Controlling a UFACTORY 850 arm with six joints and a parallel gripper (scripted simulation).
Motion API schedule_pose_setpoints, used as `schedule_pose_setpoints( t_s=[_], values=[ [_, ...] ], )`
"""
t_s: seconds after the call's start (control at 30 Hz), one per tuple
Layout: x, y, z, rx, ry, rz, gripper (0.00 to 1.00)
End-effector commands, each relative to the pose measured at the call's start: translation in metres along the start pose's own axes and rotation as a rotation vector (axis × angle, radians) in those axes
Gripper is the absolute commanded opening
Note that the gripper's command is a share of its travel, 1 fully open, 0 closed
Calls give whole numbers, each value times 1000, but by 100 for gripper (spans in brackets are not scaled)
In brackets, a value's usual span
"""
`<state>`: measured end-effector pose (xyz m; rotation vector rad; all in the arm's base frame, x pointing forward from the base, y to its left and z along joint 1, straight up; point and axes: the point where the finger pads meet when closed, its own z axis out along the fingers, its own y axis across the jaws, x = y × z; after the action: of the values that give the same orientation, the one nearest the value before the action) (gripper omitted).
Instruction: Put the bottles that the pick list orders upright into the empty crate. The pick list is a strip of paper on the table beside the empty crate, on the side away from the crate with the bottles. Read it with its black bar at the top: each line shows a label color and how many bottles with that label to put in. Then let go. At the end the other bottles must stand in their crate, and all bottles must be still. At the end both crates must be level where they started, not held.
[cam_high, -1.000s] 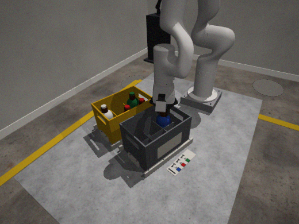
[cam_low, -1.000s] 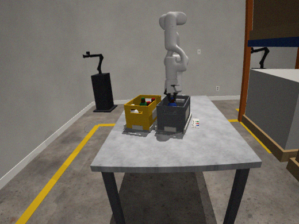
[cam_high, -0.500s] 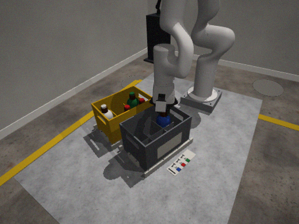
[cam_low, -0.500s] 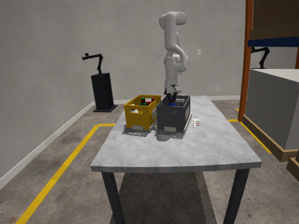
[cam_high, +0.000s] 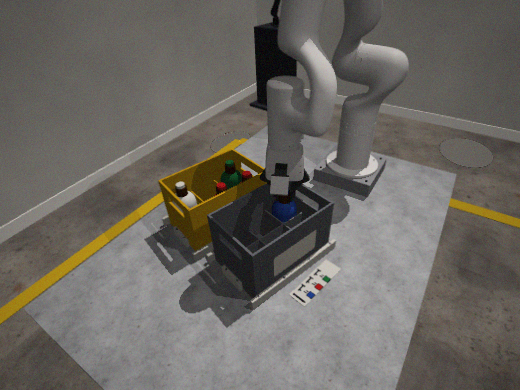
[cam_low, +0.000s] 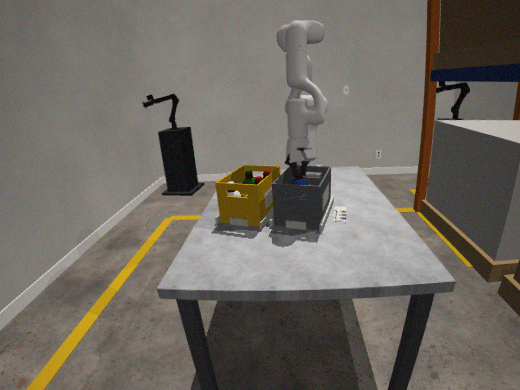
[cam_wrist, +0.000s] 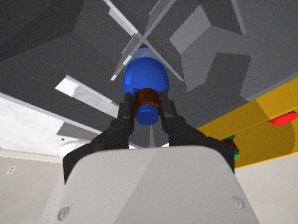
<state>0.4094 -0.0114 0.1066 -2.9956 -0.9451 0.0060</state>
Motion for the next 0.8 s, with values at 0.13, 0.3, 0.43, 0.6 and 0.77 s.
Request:
schedule_pose_setpoints(
  t_s=[0.13,0.3,0.43,0.6,0.77],
  values=[
    [1,1,-1,-1,1,0,0],
    [1,0,3,-1,1,0,65],
    [1,0,3,-1,1,0,65],
    [1,0,3,-1,1,0,65],
    [1,1,3,-1,1,0,65]
  ],
)
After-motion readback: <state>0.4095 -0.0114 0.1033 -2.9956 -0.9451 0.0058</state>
